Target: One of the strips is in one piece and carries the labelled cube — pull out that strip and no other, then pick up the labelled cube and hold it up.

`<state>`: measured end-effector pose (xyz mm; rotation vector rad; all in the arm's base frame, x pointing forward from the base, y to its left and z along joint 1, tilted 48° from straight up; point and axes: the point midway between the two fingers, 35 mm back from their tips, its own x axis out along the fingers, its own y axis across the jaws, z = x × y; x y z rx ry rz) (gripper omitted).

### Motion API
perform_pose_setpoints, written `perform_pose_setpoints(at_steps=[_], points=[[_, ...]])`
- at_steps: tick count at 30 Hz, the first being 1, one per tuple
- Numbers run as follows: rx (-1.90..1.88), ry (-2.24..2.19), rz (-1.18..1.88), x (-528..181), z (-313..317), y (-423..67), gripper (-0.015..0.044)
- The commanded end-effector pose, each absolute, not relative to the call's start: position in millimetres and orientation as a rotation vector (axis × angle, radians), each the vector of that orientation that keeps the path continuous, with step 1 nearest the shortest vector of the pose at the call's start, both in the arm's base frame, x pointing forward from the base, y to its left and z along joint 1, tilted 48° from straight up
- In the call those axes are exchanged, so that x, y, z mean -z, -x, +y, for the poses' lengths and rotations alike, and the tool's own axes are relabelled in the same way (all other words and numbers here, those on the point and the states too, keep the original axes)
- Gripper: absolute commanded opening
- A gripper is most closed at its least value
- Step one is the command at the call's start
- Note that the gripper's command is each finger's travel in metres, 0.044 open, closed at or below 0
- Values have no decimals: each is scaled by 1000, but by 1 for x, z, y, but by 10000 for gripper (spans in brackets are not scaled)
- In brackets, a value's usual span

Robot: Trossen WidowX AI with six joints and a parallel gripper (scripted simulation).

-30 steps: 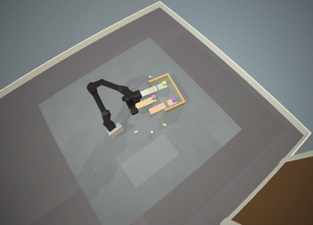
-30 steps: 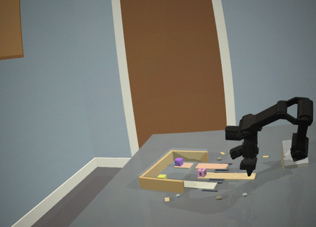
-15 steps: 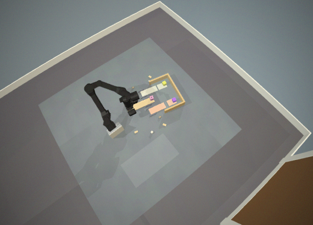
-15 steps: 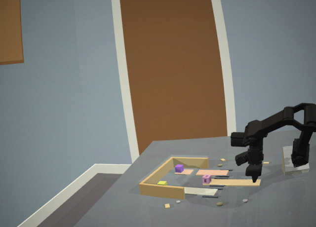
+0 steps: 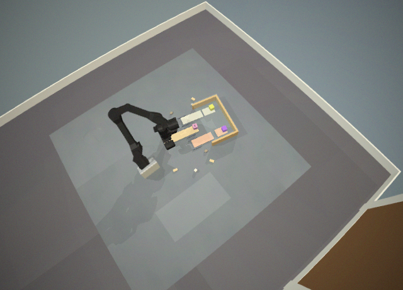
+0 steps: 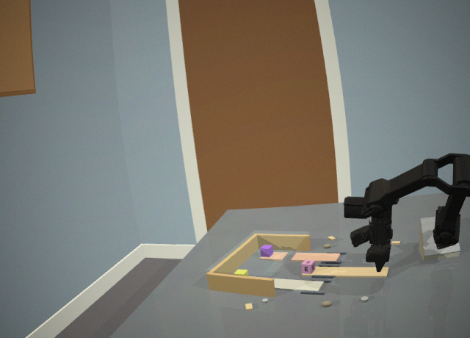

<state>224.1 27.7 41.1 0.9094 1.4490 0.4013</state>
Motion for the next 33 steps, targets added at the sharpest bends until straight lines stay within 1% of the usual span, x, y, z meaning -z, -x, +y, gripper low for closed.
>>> perform_pose_setpoints(at_steps=[1, 9, 10, 14, 18, 23, 33], points=[[-406, -910, 1474, -39, 32, -218, 0], [-406, -910, 1474, -39, 32, -218, 0], [-401, -909, 1451, -42, 26, -224, 0], [-403, -908, 1474, -67, -2, -221, 0], [-404, -908, 1475, -69, -3, -220, 0], [-303, -1019, 1517, -67, -9, -244, 131], [-301, -1020, 1516, -65, -20, -275, 394]])
